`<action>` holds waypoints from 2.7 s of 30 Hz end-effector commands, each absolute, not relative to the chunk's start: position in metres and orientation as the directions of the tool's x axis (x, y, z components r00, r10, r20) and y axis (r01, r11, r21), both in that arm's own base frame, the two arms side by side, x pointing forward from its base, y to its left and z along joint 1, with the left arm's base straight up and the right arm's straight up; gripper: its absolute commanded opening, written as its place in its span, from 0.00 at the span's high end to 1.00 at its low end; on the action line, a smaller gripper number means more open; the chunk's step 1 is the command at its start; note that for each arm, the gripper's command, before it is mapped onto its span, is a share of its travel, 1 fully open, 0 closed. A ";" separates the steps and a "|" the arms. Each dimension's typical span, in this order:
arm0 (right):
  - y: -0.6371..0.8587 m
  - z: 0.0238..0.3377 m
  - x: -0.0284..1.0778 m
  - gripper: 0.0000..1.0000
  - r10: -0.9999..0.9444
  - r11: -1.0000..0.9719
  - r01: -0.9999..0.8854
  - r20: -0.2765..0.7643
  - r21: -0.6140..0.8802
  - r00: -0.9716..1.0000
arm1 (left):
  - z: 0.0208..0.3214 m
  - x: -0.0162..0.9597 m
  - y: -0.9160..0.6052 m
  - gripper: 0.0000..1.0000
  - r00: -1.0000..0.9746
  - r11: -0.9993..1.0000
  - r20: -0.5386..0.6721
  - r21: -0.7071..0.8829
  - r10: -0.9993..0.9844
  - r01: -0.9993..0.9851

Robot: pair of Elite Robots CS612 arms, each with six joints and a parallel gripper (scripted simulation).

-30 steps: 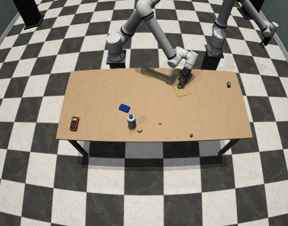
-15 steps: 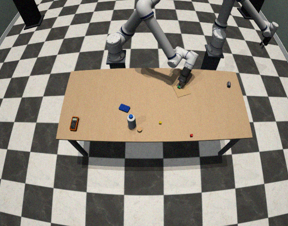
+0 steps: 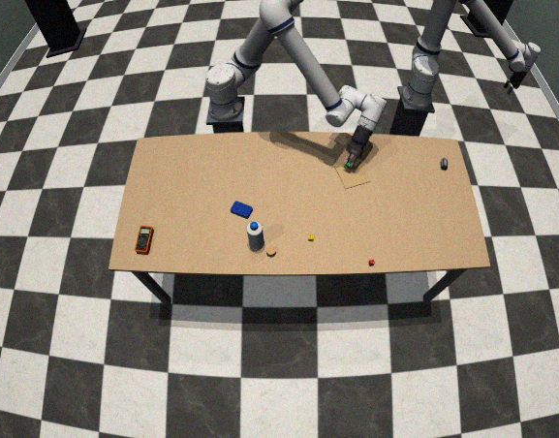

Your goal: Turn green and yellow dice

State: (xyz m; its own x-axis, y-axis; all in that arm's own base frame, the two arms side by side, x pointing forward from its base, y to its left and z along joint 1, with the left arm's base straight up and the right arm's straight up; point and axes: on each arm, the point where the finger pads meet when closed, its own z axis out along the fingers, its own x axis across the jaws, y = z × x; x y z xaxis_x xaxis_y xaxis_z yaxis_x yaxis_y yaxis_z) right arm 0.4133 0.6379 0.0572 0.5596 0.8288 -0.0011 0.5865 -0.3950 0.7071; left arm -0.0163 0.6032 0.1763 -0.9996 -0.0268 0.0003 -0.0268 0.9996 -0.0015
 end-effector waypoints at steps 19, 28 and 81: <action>0.638 0.096 0.414 0.60 0.829 -0.396 0.586 0.000 0.707 0.560 | 0.177 -0.016 0.604 0.00 -1.000 1.000 0.000 0.000 -0.027 -0.027; 0.637 0.096 0.414 0.60 0.827 -0.409 0.606 -0.003 0.683 0.562 | 0.177 -0.016 0.604 0.00 -1.000 1.000 0.000 0.000 -0.027 -0.027; 0.633 0.099 0.421 0.60 0.829 -0.548 0.814 -0.005 0.193 0.559 | 0.177 -0.016 0.604 0.00 -1.000 1.000 0.000 0.000 -0.027 -0.027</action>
